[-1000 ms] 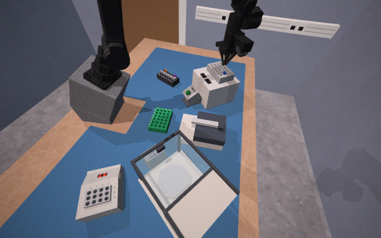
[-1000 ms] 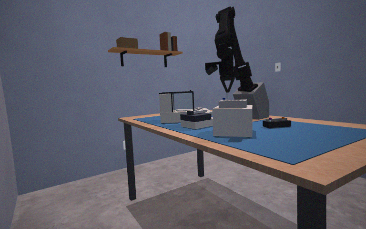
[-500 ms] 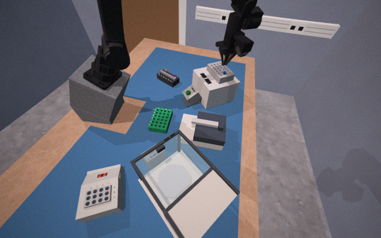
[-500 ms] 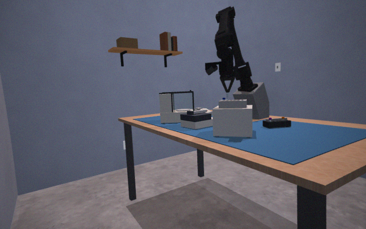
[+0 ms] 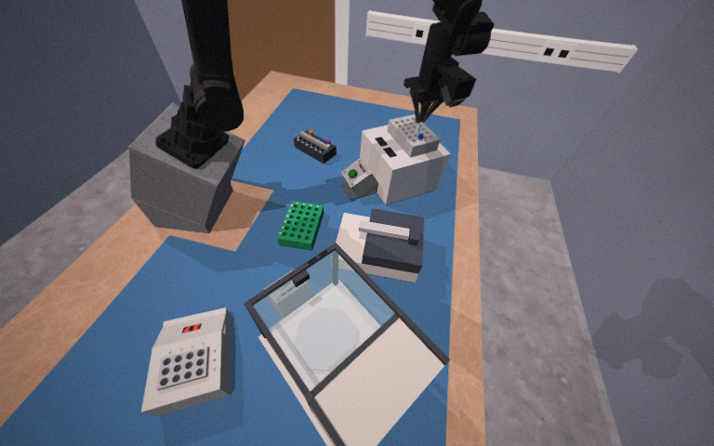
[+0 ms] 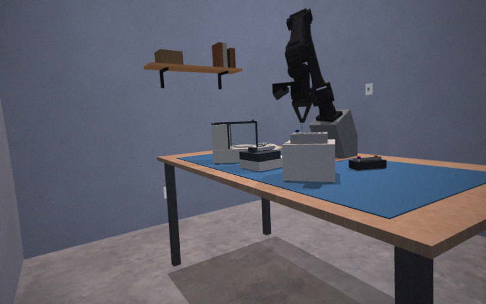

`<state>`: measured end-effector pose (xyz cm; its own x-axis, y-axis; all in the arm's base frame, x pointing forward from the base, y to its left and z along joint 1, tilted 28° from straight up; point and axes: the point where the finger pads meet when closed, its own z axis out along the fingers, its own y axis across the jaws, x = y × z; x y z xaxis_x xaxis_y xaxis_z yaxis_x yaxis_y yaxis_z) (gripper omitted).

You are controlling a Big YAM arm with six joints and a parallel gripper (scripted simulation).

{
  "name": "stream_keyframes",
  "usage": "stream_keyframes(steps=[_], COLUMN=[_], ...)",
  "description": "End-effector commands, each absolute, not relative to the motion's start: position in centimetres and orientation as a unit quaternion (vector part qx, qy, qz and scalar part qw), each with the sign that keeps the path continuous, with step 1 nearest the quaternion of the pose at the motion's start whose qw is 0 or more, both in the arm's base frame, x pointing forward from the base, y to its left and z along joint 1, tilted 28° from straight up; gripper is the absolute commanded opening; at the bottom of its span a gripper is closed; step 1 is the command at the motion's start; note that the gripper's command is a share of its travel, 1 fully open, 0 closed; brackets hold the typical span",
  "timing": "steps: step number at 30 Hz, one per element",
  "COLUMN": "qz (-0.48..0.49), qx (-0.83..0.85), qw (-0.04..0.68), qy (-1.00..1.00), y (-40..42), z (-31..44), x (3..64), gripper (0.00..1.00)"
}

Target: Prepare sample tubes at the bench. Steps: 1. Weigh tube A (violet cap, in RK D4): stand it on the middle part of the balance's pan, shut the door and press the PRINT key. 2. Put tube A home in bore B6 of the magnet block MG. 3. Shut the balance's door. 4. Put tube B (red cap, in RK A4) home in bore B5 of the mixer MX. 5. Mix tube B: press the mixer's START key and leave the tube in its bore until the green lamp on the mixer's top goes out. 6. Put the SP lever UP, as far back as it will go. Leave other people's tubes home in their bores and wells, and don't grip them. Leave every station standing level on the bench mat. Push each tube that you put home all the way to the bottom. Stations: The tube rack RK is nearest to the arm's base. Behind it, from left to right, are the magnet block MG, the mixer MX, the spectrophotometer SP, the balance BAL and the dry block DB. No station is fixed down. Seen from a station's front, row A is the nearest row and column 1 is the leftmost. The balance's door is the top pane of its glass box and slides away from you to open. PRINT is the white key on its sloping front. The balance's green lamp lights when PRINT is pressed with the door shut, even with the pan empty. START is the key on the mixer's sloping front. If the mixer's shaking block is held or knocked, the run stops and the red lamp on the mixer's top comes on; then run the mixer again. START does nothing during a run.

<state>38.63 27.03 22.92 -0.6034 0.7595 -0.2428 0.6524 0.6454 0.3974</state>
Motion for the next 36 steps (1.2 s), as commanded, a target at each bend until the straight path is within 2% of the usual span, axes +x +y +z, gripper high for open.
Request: stream_keyframes(steps=[1,36], qz=[0.151,0.151], qx=[0.397,0.397], qw=[0.206,0.206], qy=[0.881,0.881], y=[27.33,27.3], z=[24.41,24.39], x=[39.21,39.18], gripper=[0.09,0.09])
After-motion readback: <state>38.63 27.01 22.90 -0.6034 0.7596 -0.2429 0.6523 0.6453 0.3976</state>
